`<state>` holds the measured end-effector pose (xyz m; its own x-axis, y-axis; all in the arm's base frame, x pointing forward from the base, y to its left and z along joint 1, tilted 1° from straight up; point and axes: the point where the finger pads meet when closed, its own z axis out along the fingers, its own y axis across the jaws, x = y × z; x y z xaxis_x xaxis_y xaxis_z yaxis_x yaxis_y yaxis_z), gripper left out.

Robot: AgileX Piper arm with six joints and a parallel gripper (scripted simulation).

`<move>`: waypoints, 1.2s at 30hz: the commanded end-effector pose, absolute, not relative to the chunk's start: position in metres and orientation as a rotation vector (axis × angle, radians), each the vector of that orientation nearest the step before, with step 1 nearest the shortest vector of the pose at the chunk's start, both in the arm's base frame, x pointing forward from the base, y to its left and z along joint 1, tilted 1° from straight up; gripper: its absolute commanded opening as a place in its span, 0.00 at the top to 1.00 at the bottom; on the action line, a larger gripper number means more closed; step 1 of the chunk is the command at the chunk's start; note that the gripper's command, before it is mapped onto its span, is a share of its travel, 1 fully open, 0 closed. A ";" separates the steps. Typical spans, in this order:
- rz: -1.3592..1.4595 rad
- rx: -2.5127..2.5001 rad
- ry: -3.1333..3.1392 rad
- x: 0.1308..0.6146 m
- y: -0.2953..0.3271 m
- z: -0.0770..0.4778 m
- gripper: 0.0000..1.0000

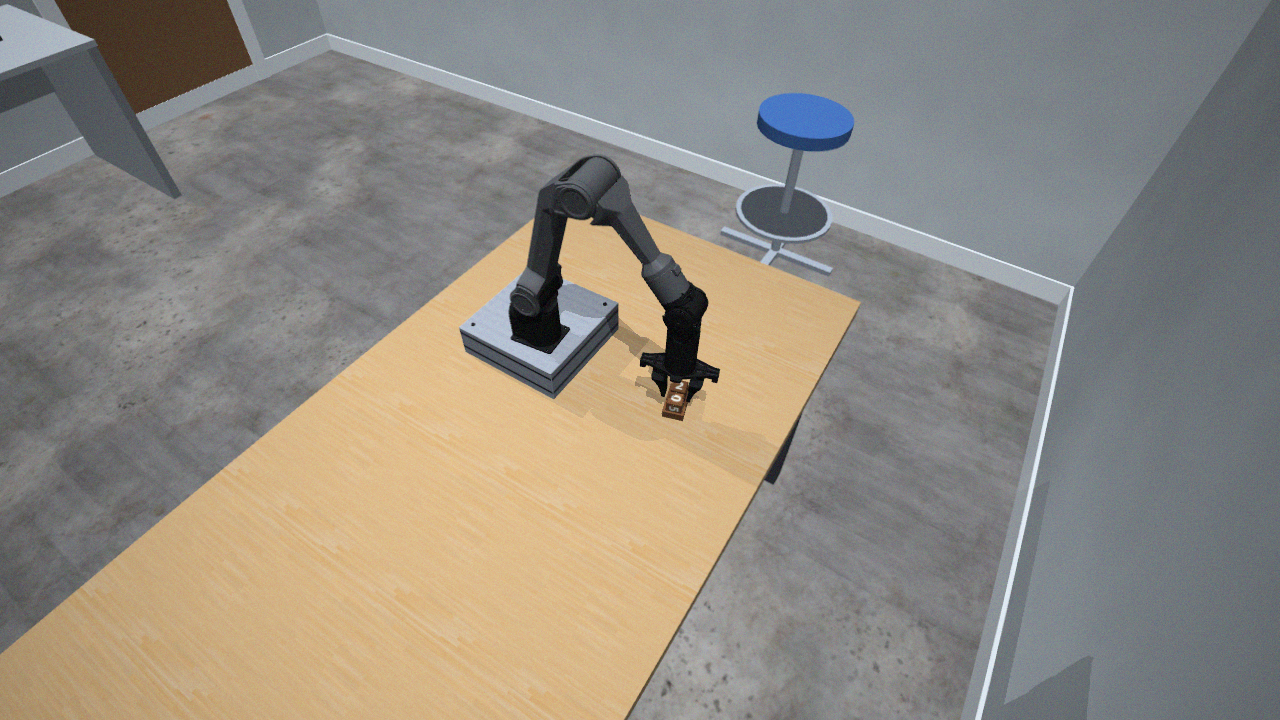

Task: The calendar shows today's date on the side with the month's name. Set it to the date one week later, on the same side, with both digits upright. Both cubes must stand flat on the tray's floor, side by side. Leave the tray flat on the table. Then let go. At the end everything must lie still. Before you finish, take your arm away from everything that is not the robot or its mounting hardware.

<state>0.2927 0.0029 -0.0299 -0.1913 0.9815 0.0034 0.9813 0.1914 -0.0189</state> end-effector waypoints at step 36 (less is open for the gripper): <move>0.024 -1.985 -2.413 0.291 0.003 -0.043 0.39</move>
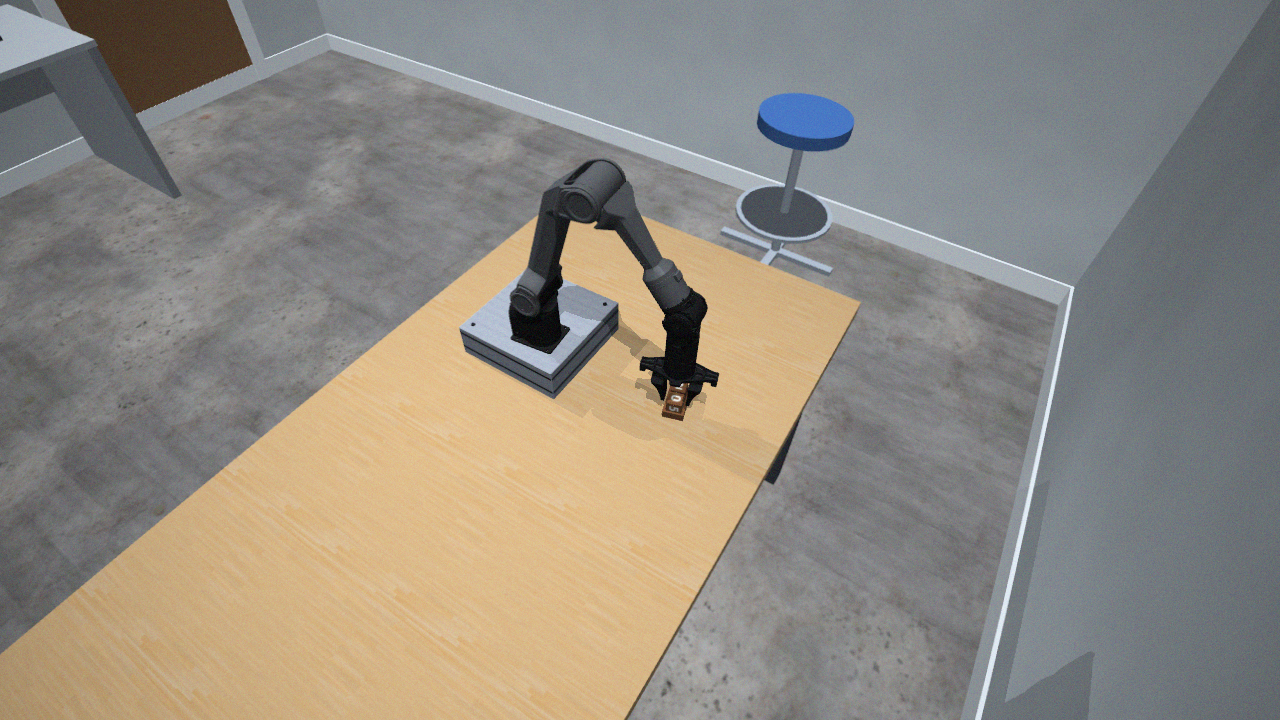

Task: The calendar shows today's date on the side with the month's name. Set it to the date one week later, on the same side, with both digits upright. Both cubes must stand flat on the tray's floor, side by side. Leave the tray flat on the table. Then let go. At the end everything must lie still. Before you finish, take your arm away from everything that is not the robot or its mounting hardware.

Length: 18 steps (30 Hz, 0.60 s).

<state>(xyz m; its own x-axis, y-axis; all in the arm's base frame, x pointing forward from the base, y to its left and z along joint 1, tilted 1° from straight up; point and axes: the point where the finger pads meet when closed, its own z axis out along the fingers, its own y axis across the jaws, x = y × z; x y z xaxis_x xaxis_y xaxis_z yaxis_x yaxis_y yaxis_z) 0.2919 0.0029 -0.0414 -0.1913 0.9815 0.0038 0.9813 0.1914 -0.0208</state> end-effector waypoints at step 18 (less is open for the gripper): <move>0.021 -1.986 -2.415 0.292 0.003 -0.058 0.39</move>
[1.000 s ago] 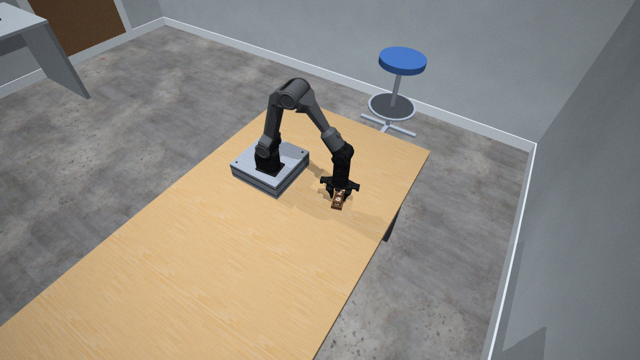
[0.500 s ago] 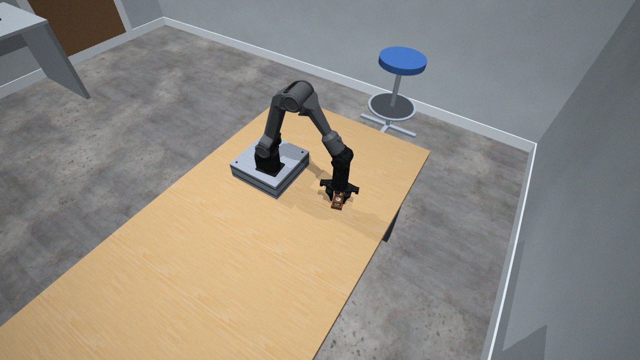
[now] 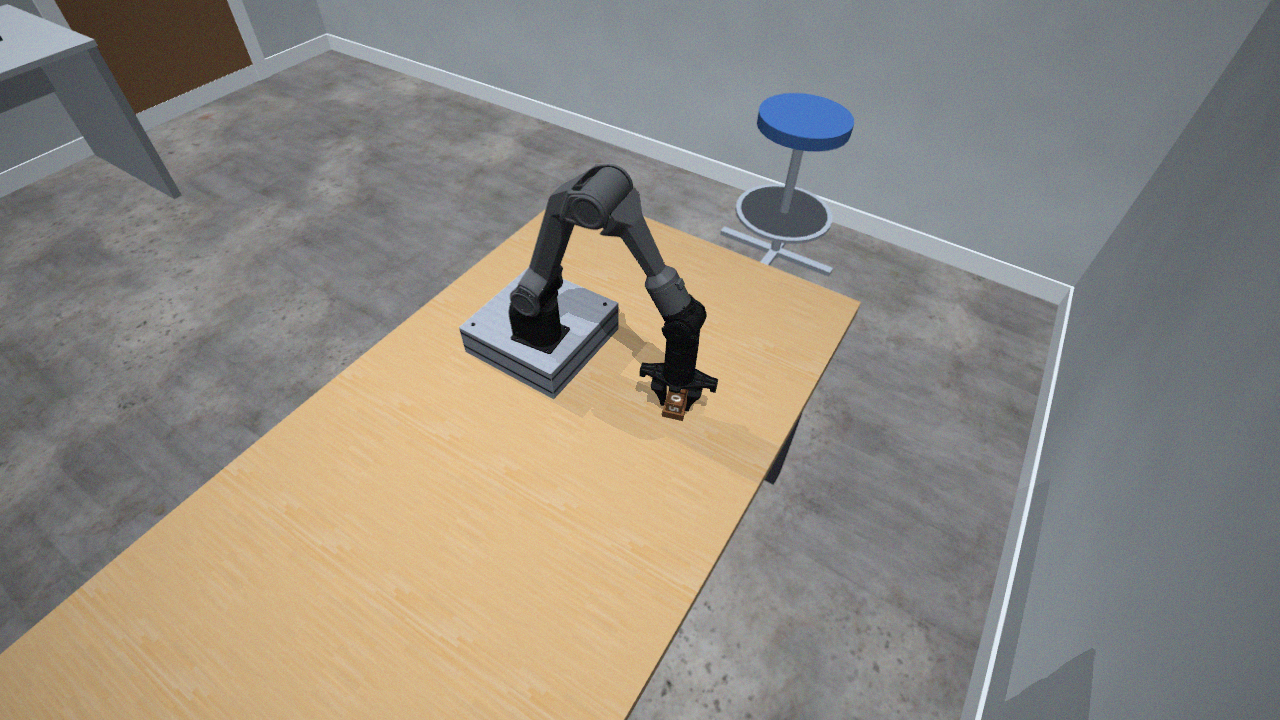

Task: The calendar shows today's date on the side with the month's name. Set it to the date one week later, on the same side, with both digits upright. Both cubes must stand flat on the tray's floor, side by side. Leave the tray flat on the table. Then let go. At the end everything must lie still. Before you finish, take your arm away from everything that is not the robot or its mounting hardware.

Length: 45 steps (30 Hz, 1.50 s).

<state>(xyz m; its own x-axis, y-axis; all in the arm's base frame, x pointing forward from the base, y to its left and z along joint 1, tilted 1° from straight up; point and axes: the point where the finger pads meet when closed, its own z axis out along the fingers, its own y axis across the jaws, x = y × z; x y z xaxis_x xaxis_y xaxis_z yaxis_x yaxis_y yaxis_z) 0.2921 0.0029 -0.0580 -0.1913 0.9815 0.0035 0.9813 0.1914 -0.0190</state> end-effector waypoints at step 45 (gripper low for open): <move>0.020 -1.986 -2.415 0.292 0.003 -0.058 0.65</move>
